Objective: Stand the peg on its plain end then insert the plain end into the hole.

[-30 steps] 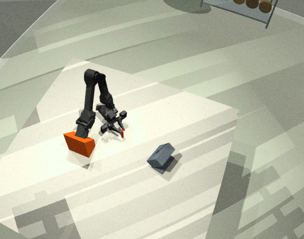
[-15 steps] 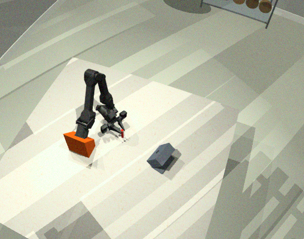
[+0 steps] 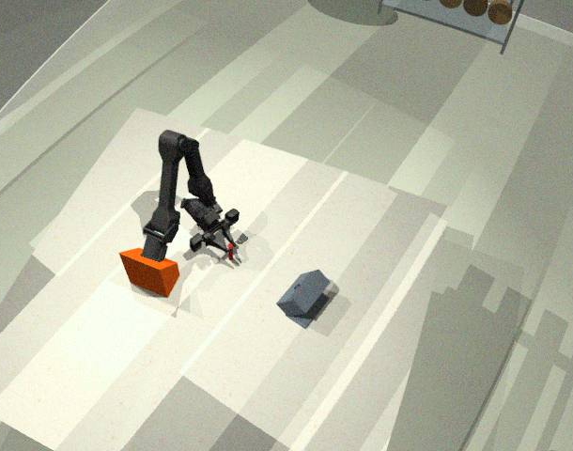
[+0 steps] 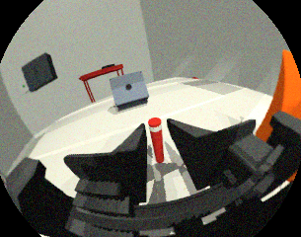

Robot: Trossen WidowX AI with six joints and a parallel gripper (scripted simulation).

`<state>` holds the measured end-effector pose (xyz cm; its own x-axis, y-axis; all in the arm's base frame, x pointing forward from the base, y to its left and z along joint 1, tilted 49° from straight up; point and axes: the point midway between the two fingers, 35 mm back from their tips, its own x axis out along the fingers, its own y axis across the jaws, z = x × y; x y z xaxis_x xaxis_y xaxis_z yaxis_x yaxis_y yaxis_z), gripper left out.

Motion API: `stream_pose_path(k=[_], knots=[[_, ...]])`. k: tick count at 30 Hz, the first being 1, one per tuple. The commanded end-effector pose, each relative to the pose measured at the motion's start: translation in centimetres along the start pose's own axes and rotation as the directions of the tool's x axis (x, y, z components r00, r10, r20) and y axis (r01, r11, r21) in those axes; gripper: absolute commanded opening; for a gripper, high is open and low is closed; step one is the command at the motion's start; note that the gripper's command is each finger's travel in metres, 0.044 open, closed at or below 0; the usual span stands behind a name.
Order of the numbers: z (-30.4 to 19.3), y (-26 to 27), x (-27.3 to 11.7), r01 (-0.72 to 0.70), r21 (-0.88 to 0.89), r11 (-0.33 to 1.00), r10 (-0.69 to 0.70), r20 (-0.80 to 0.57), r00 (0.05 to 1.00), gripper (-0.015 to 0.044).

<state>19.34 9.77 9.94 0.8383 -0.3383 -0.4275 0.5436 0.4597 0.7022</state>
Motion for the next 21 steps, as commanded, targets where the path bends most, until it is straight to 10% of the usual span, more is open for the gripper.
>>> stream_pose_path(k=[1,12,21], knots=[[0.01,0.00,0.00,0.000,0.000,1.000,0.000,0.000,1.000,0.0156],[0.01,0.00,0.00,0.000,0.000,1.000,0.000,0.000,1.000,0.0440],[0.52,0.21,0.06,0.010,0.001,1.000,-0.010,-0.002,1.000,0.0440]])
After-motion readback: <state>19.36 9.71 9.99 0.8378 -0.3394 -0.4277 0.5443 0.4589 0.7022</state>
